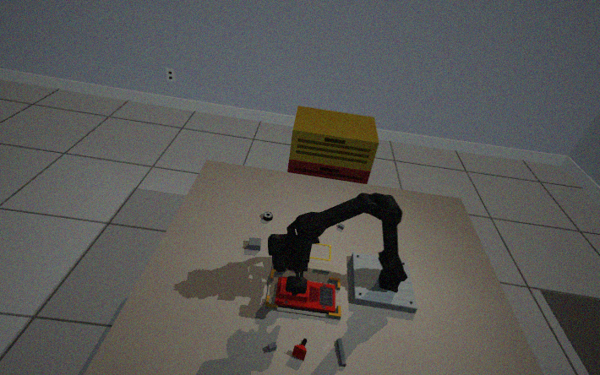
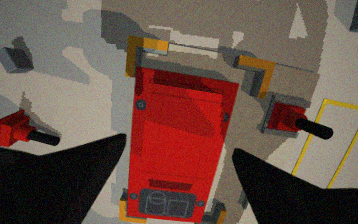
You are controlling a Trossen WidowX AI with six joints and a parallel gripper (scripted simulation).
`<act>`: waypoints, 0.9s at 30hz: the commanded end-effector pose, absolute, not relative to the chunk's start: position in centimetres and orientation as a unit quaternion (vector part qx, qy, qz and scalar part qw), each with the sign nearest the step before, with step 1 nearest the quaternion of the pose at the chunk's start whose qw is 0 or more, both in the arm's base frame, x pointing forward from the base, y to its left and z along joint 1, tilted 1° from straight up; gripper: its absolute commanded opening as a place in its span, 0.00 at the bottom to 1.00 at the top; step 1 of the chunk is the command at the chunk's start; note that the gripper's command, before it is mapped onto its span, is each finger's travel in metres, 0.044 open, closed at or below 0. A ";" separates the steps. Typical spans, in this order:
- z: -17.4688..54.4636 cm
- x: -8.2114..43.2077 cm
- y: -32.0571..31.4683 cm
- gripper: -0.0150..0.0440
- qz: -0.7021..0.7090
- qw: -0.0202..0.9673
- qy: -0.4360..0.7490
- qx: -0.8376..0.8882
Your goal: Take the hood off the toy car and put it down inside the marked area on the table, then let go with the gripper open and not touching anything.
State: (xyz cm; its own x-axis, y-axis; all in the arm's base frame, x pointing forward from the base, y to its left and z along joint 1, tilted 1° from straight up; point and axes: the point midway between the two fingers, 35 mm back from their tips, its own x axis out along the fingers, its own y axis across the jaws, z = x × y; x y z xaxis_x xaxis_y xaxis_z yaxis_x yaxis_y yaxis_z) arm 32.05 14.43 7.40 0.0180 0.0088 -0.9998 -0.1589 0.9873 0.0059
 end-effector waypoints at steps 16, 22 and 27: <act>6.0 31.8 14.3 1.00 0.058 0.709 0.701 -0.052; 5.7 31.8 14.3 1.00 0.058 0.709 0.701 -0.052; 5.5 31.8 14.3 1.00 0.058 0.709 0.701 -0.052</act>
